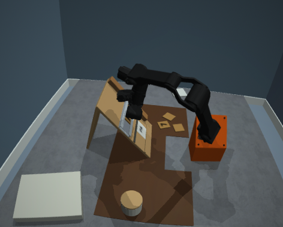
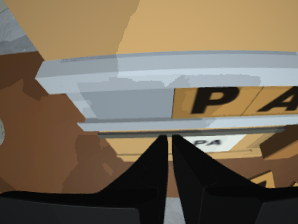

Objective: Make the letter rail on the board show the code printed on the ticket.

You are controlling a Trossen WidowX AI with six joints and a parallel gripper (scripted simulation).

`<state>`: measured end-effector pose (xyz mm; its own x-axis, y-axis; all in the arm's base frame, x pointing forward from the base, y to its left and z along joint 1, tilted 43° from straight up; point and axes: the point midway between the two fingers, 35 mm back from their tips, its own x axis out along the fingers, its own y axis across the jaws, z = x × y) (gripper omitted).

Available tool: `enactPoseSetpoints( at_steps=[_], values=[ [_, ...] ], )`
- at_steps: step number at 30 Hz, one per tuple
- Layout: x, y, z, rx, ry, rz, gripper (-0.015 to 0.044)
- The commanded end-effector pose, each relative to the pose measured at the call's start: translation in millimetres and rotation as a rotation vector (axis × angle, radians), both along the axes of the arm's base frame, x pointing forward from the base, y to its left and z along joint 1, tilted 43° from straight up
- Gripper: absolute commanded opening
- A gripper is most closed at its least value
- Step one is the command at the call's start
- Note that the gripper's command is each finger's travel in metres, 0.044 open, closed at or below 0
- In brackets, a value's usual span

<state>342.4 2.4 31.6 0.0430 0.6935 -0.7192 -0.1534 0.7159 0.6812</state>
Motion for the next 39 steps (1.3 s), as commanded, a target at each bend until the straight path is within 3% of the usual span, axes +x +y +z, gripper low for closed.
enactPoseSetpoints(
  at_steps=[1, 11, 15, 39],
  values=[
    [-5, -17, 5, 0.027, -0.046, -0.050, 0.0079],
    [-65, -117, 37, 0.100, -0.431, -0.415, 0.0341],
    [-76, -128, 41, 0.093, -0.492, -0.466, 0.0440],
    [-76, -128, 41, 0.093, -0.492, -0.466, 0.0440]
  ],
)
